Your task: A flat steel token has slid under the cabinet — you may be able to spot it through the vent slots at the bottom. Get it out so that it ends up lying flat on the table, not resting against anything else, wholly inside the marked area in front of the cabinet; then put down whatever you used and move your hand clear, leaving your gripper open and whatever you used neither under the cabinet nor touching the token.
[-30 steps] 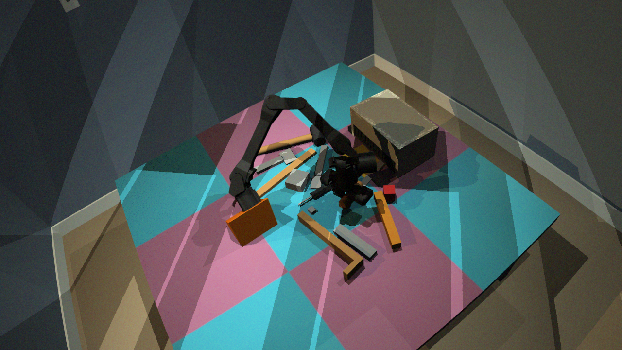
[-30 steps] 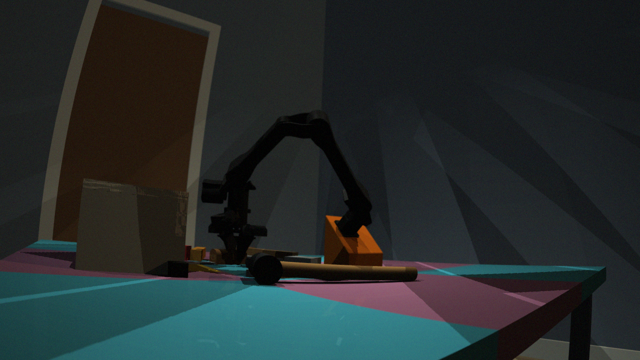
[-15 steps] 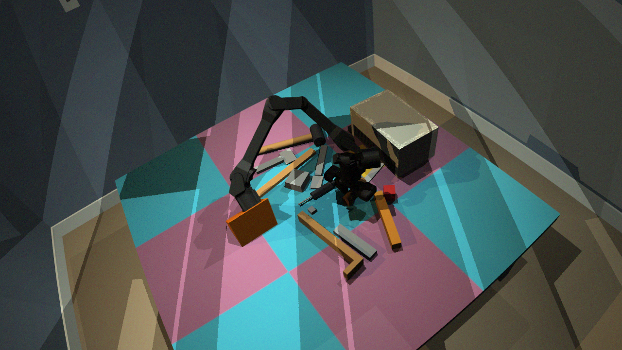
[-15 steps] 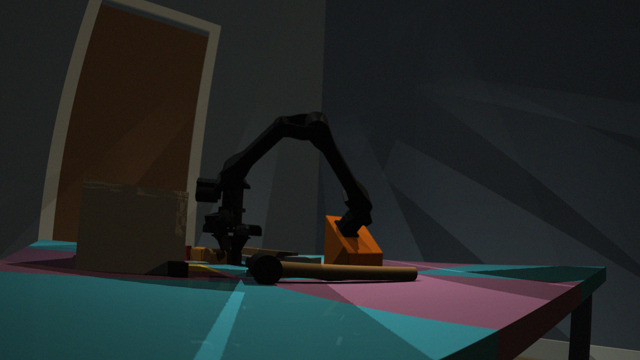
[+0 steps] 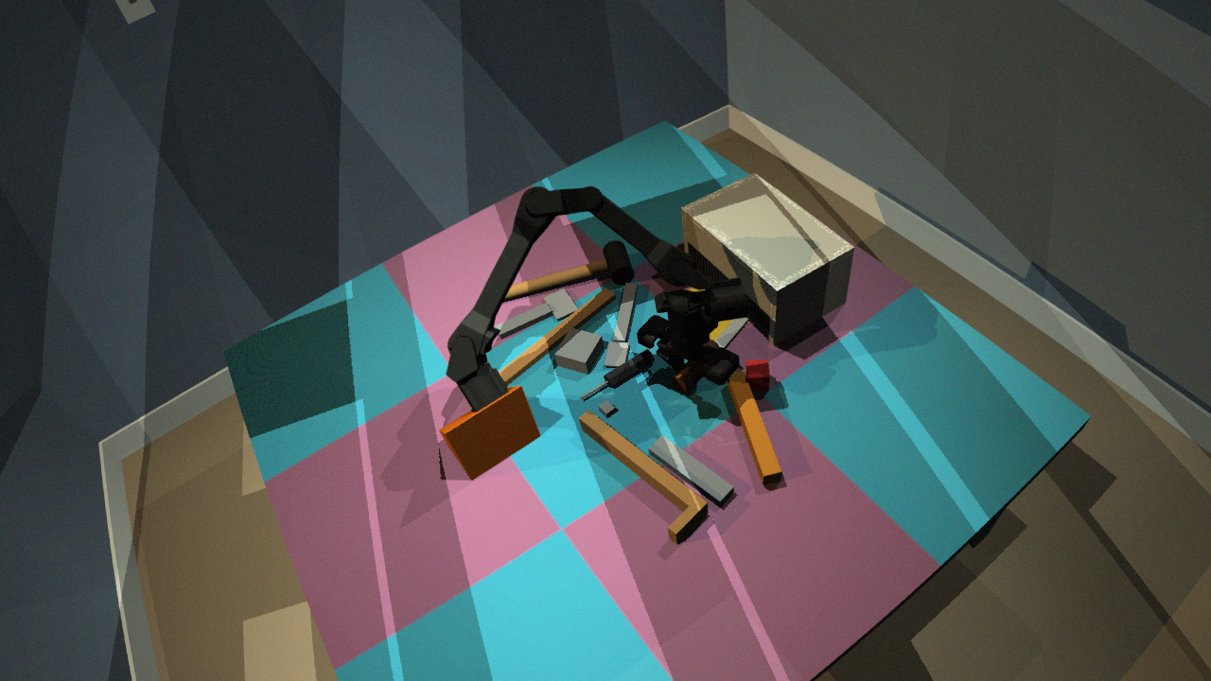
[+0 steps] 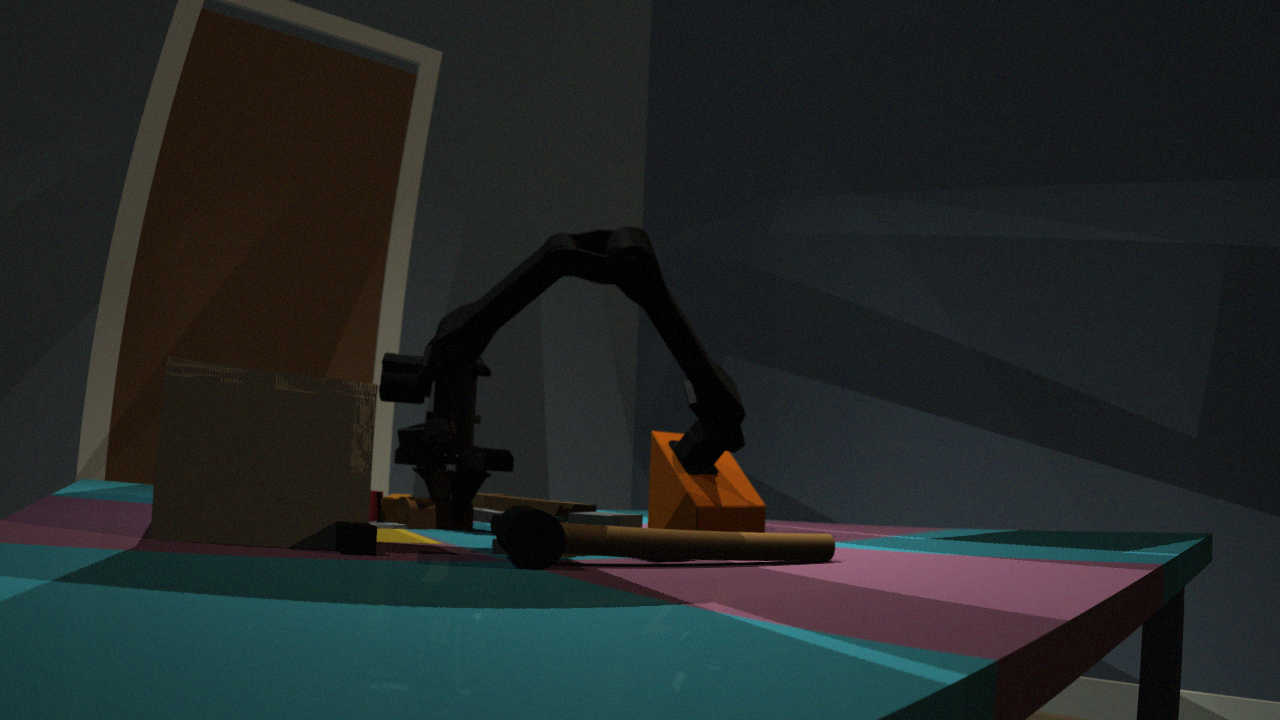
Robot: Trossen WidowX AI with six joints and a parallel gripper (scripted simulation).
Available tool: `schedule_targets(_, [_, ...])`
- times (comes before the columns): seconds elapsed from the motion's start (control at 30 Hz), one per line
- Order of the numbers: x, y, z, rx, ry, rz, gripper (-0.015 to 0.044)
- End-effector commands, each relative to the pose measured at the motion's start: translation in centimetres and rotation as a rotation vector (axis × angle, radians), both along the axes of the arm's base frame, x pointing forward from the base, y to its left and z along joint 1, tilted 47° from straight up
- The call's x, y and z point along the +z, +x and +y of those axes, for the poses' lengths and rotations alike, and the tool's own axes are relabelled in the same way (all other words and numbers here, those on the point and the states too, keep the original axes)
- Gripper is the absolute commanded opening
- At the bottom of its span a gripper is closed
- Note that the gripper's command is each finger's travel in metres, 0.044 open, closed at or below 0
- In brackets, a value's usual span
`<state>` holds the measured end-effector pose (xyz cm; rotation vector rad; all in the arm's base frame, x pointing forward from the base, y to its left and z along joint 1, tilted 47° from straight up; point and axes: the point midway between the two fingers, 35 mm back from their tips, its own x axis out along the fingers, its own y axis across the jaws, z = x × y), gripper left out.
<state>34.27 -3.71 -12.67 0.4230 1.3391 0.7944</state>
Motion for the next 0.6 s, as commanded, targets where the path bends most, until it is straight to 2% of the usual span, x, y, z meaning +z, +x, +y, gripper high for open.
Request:
schedule_targets(0.0, [0.1,0.7,0.1,-0.002,0.001,-0.004,0.0000])
schedule_targets(0.57, [0.6,2.6,0.4,-0.002,0.001,-0.005,0.0000])
